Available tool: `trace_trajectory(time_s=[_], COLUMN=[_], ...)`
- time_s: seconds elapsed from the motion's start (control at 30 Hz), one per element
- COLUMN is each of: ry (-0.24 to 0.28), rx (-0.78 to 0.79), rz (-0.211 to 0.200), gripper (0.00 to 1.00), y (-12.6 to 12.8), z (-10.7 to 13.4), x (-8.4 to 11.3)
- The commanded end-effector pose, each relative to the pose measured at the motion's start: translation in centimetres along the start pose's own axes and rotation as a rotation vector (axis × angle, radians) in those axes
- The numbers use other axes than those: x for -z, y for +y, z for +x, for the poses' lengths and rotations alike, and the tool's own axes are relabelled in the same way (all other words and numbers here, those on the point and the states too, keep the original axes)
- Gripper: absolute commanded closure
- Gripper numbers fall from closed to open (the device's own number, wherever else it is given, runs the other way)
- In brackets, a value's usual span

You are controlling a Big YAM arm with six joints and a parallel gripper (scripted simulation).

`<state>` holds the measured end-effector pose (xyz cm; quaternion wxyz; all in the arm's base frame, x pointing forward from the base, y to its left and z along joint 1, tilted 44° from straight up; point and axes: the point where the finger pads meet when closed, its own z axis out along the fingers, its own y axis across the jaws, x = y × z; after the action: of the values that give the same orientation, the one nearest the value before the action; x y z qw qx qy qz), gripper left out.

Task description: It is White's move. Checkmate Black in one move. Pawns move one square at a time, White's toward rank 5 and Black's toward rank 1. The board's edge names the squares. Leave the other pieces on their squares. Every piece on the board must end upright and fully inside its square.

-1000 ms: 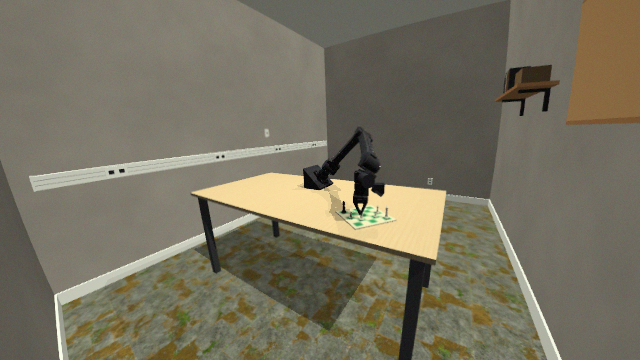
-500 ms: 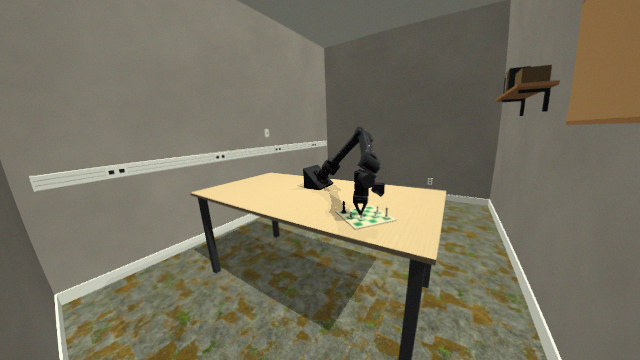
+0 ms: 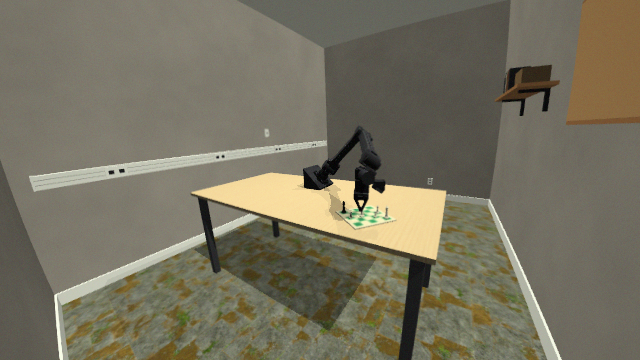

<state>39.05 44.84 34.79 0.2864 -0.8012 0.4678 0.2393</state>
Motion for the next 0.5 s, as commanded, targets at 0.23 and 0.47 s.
trace_trajectory(time_s=[0.23,0.47], ry=[-0.007,-0.014], rx=[0.03,0.05], rz=[0.057,0.025], gripper=[1.0,1.0], y=[-1.6,-0.6], z=[-0.5,-1.8], x=[9.1,9.0])
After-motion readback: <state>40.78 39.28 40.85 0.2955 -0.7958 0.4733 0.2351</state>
